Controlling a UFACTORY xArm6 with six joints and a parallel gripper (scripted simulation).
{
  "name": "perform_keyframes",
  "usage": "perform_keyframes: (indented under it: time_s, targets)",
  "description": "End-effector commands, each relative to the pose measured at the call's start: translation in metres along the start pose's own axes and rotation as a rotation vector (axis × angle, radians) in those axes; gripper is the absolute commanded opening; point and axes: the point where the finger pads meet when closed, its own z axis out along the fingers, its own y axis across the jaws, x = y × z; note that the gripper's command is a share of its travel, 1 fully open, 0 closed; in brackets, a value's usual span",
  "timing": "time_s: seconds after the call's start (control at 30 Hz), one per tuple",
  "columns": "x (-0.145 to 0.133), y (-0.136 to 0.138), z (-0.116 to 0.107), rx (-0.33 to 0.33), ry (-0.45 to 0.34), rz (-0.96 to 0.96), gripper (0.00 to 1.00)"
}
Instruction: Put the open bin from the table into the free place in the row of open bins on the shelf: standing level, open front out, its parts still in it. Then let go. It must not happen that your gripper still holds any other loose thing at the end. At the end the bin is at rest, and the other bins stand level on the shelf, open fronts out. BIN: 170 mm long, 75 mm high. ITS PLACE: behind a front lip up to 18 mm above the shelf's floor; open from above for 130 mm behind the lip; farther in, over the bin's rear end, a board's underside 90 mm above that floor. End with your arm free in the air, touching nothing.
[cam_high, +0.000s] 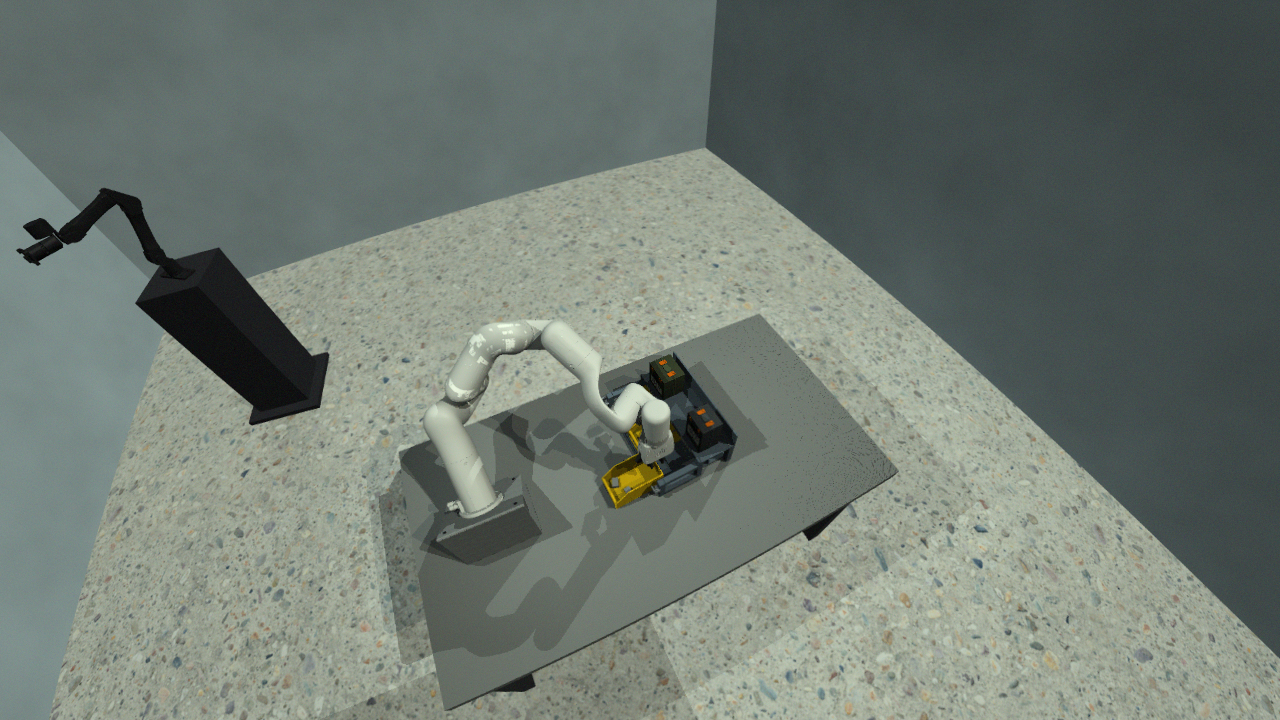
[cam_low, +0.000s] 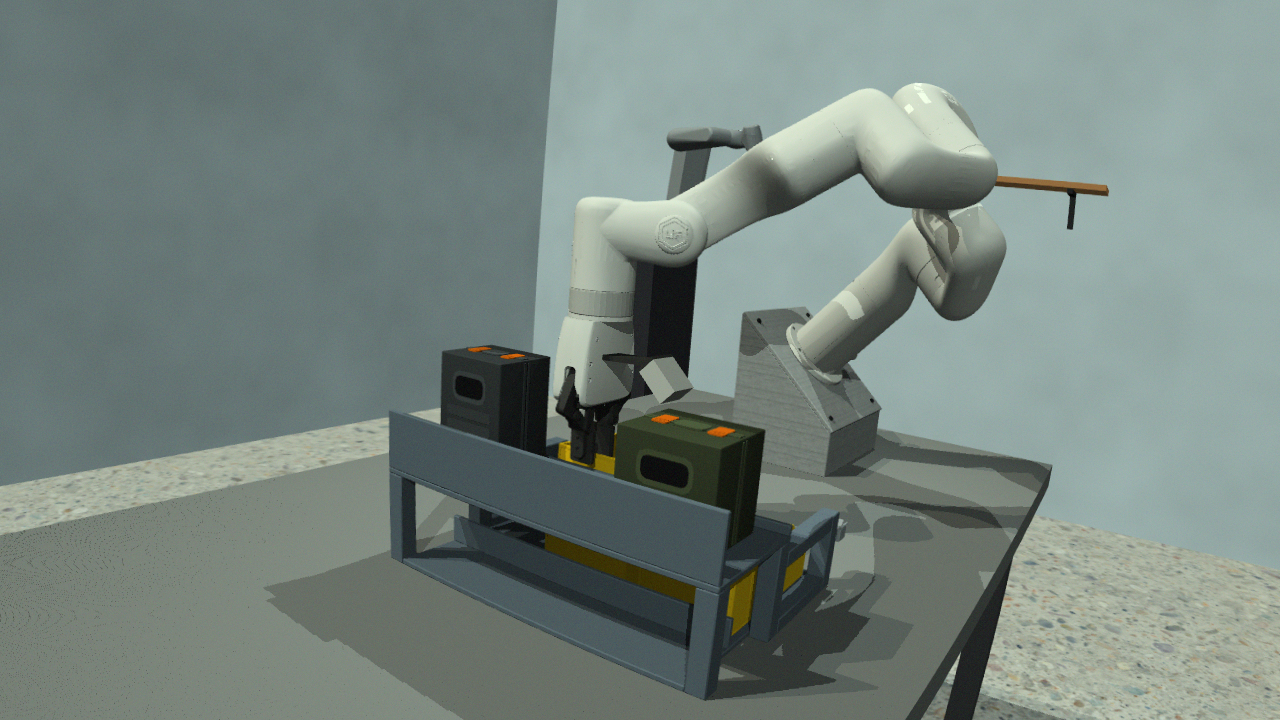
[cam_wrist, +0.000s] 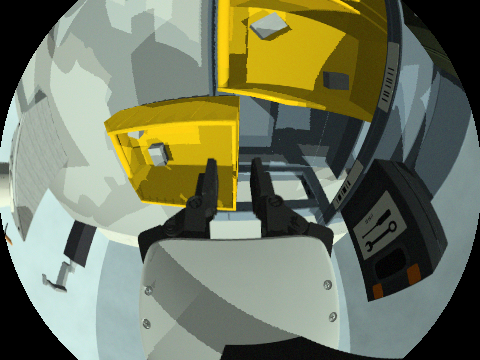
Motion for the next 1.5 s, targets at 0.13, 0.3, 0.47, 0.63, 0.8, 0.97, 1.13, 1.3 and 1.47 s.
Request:
perform_keyframes:
  time_s: [0.13,0.3,0.47,0.63,0.8,0.97,1.13,1.3,1.47]
  targets:
    - [0.0,0.002,-0.018,-0.005,-0.002,-0.002,0.33]
    - [0.0,0.002,-0.018,-0.005,-0.002,-0.002,0.33]
    - [0.0,0.002,-0.054,-0.005,-0.002,-0.002,0.33]
    - [0.0,0.002,-0.063,-0.005,-0.002,-0.002,0.33]
    - [0.0,0.002,-0.063,-0.005,-0.002,-0.002,0.33]
    - [0.0,0.001,-0.062,-0.004,-0.001,-0.001,0.33]
    - [0.0,0.001,-0.062,-0.004,-0.001,-0.001,0.33]
    - [0.0,0.001,-0.062,-0.004,-0.001,-0.001,0.33]
    - [0.0,0.001,-0.062,-0.004,-0.001,-0.001,0.33]
